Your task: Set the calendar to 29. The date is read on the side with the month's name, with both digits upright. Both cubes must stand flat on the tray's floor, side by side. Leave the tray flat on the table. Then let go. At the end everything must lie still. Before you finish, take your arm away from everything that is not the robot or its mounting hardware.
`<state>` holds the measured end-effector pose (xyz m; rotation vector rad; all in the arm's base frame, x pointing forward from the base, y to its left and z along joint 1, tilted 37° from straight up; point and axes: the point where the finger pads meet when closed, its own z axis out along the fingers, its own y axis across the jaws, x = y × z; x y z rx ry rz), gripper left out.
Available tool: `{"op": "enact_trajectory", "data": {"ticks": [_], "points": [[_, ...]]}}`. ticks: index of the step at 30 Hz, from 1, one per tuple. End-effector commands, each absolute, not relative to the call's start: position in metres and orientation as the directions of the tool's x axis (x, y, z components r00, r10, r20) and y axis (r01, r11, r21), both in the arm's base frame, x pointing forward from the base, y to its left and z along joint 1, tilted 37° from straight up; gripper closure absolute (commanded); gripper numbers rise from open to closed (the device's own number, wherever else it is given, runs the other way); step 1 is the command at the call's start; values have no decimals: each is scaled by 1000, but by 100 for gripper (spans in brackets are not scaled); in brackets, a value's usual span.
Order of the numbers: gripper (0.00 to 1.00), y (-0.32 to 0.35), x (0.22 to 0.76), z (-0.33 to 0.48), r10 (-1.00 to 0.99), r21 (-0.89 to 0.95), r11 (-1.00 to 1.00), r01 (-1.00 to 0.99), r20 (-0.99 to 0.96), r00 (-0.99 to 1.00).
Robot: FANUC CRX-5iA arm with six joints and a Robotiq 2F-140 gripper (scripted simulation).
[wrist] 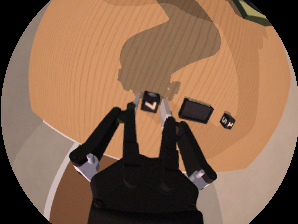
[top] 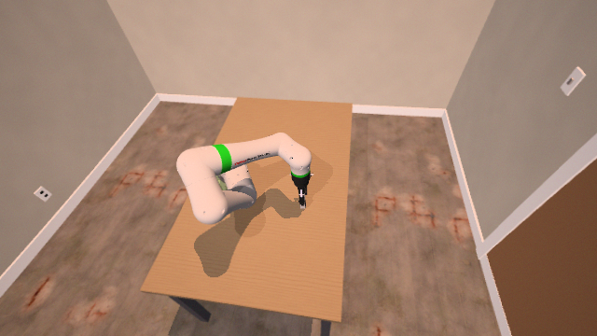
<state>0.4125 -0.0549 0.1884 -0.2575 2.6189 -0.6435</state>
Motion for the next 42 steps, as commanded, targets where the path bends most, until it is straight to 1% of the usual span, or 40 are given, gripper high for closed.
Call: {"op": "enact_trajectory", "data": {"ticks": [1,18,27,28,42], "points": [[71,-52,409,195,-275,-478,875,-76,-362,-891],[71,-23,377,252,-275,-478,875,-76,-362,-891],[71,-20,374,258,-275,-478,875,-76,-362,-891],[0,-20,374,258,-275,-478,875,-76,-362,-891],[0,-20,374,258,-275,-478,875,-76,-362,-891]]}}
